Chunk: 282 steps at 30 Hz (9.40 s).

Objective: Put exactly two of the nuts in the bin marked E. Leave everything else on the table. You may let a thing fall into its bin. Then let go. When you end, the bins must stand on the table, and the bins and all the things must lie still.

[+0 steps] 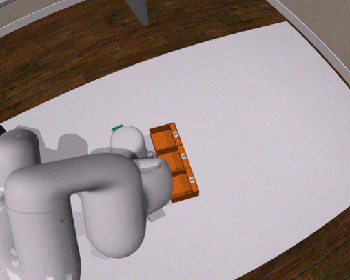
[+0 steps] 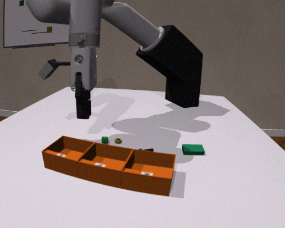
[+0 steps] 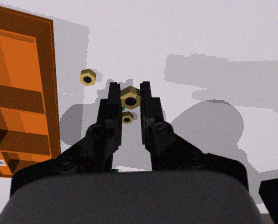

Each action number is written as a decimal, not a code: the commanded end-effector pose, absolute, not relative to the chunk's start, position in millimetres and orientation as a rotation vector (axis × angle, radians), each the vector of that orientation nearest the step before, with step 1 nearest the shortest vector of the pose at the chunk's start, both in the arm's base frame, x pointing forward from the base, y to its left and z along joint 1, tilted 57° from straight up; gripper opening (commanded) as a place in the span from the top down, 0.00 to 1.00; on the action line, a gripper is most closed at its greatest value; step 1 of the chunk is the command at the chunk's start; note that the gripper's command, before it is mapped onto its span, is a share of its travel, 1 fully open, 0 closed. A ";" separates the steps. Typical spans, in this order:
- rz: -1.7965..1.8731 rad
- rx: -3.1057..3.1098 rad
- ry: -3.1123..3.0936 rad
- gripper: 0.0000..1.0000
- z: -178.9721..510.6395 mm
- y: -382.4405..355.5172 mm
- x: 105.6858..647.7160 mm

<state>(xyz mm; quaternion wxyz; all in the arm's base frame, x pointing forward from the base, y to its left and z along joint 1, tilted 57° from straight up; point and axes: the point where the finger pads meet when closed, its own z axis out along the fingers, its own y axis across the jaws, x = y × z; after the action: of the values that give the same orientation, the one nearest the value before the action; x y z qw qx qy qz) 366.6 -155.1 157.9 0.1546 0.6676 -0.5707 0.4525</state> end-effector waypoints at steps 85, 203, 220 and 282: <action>1.400 1.727 -1.962 0.70 176.5 -158.5 487.3; 0.977 2.189 -0.785 0.70 154.8 -133.8 414.8; 0.977 2.189 -0.785 0.70 132.4 -163.6 433.4; 0.977 2.189 -0.785 1.00 139.0 -154.8 427.3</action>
<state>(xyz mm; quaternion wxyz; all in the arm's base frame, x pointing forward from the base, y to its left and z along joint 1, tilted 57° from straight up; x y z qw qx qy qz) 431.1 -162.4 132.9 0.3049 0.8267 -0.2967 0.3683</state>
